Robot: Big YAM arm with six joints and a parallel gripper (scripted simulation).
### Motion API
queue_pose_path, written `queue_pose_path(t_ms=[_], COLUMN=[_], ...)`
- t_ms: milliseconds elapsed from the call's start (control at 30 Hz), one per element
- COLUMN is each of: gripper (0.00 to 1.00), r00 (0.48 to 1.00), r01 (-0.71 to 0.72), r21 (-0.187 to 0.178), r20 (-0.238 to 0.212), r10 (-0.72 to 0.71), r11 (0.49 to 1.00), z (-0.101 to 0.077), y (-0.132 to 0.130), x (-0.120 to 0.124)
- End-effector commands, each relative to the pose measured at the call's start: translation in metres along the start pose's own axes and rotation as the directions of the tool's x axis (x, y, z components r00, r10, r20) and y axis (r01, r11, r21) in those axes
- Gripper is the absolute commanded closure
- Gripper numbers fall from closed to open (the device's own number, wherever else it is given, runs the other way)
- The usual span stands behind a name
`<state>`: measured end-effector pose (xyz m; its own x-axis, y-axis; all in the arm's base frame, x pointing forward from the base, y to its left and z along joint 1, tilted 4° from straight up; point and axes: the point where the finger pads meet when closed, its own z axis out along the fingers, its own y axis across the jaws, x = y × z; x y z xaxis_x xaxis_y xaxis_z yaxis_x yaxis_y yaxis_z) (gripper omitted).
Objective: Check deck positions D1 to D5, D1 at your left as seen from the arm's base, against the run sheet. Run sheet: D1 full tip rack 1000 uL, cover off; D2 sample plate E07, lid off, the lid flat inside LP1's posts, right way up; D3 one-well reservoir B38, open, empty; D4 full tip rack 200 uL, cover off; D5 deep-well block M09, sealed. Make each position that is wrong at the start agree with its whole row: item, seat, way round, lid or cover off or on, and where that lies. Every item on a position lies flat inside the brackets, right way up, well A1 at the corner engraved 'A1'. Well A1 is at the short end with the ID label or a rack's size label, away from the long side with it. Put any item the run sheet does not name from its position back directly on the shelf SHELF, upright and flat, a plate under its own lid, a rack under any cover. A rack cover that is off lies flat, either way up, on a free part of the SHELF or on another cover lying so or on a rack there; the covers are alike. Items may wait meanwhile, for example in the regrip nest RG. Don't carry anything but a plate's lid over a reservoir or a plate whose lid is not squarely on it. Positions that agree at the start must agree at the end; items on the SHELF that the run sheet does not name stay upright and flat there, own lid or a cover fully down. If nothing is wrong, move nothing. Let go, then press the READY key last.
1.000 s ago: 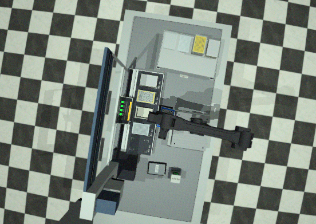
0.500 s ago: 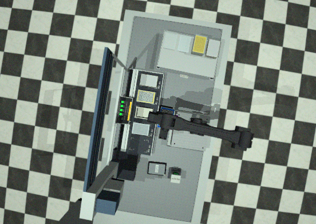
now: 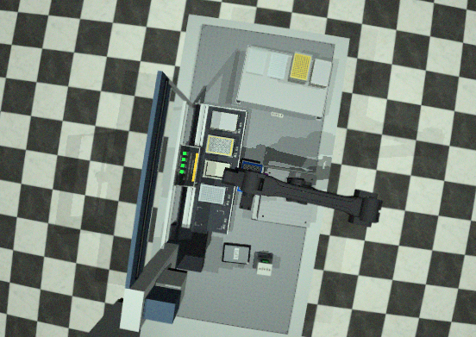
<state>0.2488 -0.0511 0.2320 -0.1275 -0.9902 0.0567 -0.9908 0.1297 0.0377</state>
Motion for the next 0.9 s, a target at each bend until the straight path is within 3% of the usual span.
queue_pose_path(t_ms=[0, 733, 767, 800, 867], gripper=[1.00, 1.00, 1.00, 1.00, 1.00], r00=[1.000, 1.000, 1.000, 1.000, 1.000], r01=[-0.006, -0.006, -0.006, -0.004, -0.002], r21=[0.080, 0.079, 0.069, 0.025, 0.022], r20=[0.003, 0.003, 0.003, 0.005, 0.005], r10=[0.006, 0.006, 0.005, 0.004, 0.001], r11=[0.997, 0.997, 0.998, 1.000, 1.000], z=[-0.026, -0.026, -0.021, -0.002, 0.003], y=[-0.021, -0.022, -0.020, -0.010, -0.007], x=[0.004, 0.004, 0.004, 0.003, 0.002])
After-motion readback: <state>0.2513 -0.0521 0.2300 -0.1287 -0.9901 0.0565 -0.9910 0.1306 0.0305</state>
